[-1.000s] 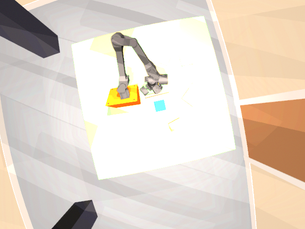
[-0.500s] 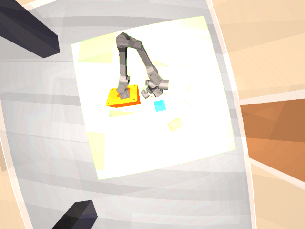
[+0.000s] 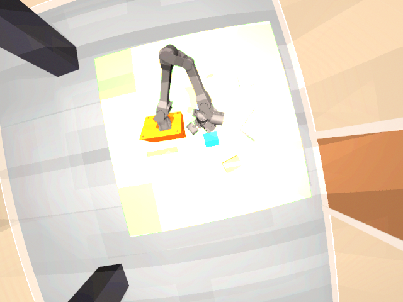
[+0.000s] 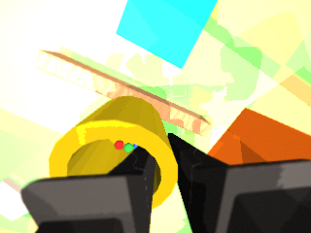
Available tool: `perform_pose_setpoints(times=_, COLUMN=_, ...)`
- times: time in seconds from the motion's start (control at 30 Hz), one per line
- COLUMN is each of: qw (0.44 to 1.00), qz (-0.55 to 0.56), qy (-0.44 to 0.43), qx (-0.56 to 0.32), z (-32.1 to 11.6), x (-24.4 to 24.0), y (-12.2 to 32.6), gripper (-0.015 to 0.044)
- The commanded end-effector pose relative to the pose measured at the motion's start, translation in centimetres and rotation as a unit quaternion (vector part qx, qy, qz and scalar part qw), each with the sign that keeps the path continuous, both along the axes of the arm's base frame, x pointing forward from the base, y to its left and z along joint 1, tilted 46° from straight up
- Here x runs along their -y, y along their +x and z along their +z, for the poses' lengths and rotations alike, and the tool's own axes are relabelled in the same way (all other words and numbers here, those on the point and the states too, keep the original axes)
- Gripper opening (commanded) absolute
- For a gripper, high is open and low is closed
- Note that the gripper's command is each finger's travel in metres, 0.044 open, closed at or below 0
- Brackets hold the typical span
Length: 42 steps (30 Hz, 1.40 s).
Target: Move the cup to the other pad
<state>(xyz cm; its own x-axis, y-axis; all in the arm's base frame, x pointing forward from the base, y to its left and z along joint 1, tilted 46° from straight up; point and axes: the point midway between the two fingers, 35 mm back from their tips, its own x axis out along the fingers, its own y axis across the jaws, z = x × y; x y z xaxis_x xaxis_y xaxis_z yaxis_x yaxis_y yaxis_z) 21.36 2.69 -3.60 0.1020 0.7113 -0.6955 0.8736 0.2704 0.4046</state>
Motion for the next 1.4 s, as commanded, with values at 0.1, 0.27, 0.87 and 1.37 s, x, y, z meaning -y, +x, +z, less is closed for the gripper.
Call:
perform_pose_setpoints(times=0.1, qw=1.0, qz=0.001, qy=-0.005, qx=0.006, z=-0.8, x=1.1, y=0.4, gripper=0.0)
perform_pose_setpoints(times=0.27, qw=1.0, qz=0.001, qy=-0.005, qx=0.006, z=-1.4, x=1.7, y=0.4, gripper=0.0)
perform_pose_setpoints(times=0.87, qw=1.0, qz=0.001, qy=-0.006, qx=0.007, z=-3.5, x=3.9, y=0.5, gripper=0.0)
perform_pose_setpoints(times=1.37, qw=1.0, qz=0.001, qy=-0.007, qx=0.007, z=-5.3, x=5.9, y=0.6, gripper=0.0)
